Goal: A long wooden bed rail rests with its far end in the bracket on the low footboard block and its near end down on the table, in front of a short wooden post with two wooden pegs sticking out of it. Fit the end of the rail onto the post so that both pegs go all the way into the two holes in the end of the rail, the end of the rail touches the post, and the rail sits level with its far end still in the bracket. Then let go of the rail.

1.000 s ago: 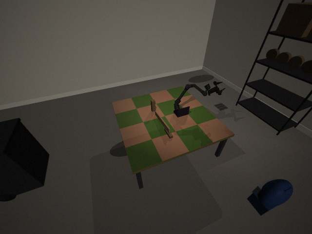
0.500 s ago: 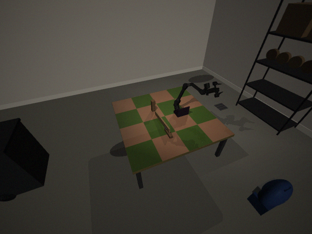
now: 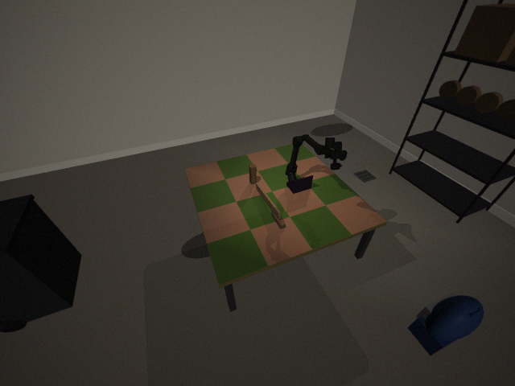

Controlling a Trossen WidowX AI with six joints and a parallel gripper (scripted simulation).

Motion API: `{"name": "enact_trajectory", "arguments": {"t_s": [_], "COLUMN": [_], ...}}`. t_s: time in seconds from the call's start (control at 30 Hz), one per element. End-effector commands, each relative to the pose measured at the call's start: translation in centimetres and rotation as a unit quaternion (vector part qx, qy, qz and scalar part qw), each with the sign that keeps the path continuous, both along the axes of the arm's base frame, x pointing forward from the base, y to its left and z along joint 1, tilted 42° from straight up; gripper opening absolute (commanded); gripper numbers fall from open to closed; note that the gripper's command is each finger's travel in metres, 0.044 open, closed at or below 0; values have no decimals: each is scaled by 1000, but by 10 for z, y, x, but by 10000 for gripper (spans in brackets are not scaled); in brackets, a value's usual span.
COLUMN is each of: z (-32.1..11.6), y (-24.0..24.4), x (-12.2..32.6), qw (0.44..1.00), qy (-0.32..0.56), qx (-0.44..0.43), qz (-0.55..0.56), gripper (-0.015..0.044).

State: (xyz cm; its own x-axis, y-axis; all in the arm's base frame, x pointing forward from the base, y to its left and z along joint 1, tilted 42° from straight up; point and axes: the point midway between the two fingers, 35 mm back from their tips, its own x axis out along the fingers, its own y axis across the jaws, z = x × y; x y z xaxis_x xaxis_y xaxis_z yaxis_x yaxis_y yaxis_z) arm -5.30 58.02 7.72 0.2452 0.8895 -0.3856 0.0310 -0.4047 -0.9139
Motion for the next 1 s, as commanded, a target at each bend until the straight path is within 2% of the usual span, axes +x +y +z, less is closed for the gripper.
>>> {"name": "enact_trajectory", "arguments": {"t_s": [0.0, 0.23, 0.5, 0.73, 0.97], "z": [-17, -37, -58, -60, -52], "y": [-14, -62, -153, -258, -377], "x": [69, 184, 293, 361, 395], "qw": [996, 969, 905, 818, 703], "qy": [1, 19, 64, 101, 146], "qx": [-54, -141, -234, -313, -387], "qz": [-73, -204, -348, -472, -578], "gripper": [440, 440, 440, 440, 440]}}
